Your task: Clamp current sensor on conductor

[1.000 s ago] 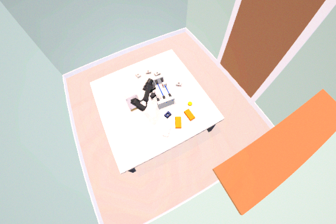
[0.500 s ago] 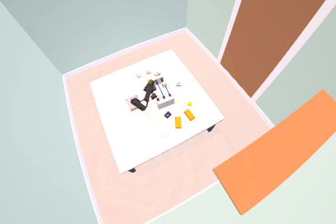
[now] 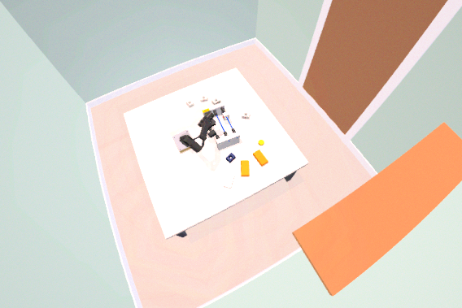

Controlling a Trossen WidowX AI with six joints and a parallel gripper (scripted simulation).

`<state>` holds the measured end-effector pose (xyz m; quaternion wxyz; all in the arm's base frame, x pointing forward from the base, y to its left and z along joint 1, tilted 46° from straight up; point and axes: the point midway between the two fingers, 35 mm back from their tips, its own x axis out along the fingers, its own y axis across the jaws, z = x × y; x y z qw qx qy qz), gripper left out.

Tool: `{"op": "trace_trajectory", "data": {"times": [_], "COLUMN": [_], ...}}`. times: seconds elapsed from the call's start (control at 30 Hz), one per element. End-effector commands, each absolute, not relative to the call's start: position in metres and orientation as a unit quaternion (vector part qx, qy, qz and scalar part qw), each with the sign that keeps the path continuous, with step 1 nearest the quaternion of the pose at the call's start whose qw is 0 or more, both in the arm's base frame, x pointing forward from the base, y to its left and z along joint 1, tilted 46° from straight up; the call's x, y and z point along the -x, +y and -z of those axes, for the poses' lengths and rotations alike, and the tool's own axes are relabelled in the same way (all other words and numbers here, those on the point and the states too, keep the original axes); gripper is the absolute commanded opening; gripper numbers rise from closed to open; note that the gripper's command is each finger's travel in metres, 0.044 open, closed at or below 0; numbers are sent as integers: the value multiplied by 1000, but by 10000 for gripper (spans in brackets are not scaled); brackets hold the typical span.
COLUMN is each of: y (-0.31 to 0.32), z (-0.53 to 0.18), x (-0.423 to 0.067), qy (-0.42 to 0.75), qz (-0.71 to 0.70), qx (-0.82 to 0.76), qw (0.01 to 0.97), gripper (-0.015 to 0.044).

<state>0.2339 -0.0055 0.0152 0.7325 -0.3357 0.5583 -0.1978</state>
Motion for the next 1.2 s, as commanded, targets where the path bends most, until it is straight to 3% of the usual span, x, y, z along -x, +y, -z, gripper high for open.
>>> {"op": "trace_trajectory", "data": {"times": [0.0,0.13,0.23,0.73,0.9,1.17], "y": [-13,-15,-11,-11,-10,-7], "z": [-11,-9,-11,-11,-13,-10], "x": [-234,-235,-235,-235,-233,-200], "qy": [559,558,558,558,558,560], "qz": [201,201,199,199,201,199], "qx": [339,340,336,336,339,339], "qw": [730,730,732,732,730,729], "gripper": [294,294,215,115,0,0]}}
